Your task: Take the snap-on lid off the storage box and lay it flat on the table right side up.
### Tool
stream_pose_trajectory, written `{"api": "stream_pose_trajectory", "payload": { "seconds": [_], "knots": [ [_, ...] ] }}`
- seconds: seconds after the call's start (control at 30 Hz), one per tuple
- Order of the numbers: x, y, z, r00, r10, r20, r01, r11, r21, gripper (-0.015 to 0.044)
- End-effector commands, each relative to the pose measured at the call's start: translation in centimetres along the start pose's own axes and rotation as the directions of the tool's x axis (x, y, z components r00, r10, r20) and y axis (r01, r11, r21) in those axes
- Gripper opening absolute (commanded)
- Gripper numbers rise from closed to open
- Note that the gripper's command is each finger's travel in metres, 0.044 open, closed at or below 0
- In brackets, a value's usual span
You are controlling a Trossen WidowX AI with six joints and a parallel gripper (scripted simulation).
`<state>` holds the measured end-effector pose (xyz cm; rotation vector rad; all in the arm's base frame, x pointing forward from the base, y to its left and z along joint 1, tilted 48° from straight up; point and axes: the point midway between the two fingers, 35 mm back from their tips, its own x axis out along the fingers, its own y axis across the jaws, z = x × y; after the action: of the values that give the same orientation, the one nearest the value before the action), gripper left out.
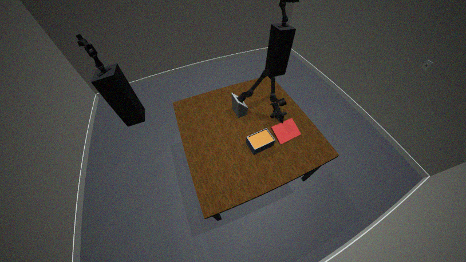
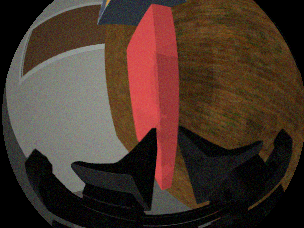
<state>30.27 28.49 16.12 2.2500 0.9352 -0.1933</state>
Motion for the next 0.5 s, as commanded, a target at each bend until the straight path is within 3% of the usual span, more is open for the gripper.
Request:
{"api": "stream_pose_trajectory", "payload": {
  "seconds": [0.0, 0.27, 0.33, 0.47],
  "knots": [
    [-0.08, 0.16, -0.1, 1.0, -0.016, 0.005, 0.016, 1.0, 0.001, 0.0053],
    [-0.1, 0.21, -0.15, 1.0, -0.022, 0.007, 0.022, 1.0, 0.001, 0.0263],
    [-0.1, 0.21, -0.15, 1.0, -0.022, 0.007, 0.022, 1.0, 0.001, 0.0275],
    [-0.62, -0.25, -0.06, 1.0, -0.022, 0.007, 0.022, 1.0, 0.001, 0.038]
  ]
}}
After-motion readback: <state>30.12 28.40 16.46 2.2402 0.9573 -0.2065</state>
